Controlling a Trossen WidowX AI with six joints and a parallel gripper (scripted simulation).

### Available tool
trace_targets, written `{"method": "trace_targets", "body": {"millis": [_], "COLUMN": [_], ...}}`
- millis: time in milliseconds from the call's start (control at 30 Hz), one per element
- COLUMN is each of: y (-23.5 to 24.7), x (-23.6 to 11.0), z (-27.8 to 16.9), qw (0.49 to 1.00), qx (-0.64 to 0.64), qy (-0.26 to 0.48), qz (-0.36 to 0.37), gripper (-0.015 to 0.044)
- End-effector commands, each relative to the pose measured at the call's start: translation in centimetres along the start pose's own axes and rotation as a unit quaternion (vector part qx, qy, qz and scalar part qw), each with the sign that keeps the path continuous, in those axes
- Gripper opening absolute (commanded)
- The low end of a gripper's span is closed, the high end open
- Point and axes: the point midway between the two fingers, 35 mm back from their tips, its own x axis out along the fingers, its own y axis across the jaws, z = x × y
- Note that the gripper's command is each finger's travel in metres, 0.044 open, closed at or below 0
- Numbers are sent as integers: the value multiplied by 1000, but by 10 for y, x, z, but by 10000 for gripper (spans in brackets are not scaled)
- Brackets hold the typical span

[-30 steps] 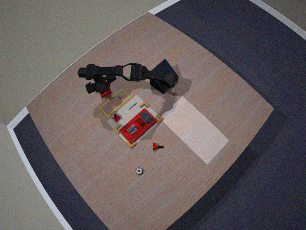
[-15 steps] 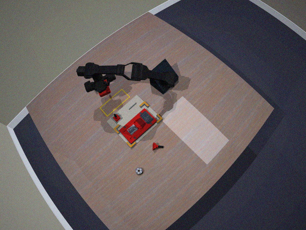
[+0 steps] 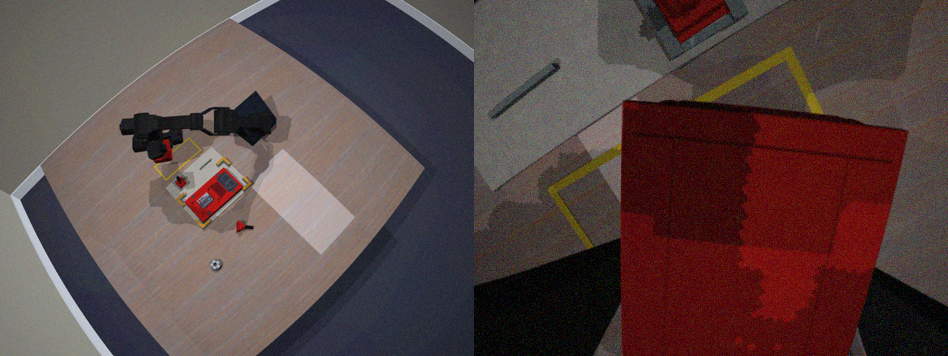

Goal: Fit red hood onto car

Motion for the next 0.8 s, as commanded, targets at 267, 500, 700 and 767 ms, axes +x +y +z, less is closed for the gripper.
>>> {"method": "trace_targets", "body": {"millis": [267,500,700,767], "y": [18,30,43,47], "x": [-4,-5,-5,-5], "z": [49,77,100,108], "qw": [994,985,974,969], "qx": [107,173,228,246], "qy": [0,0,-1,-1], "qz": [-1,-1,0,0], "gripper": [0,0,0,0]}}
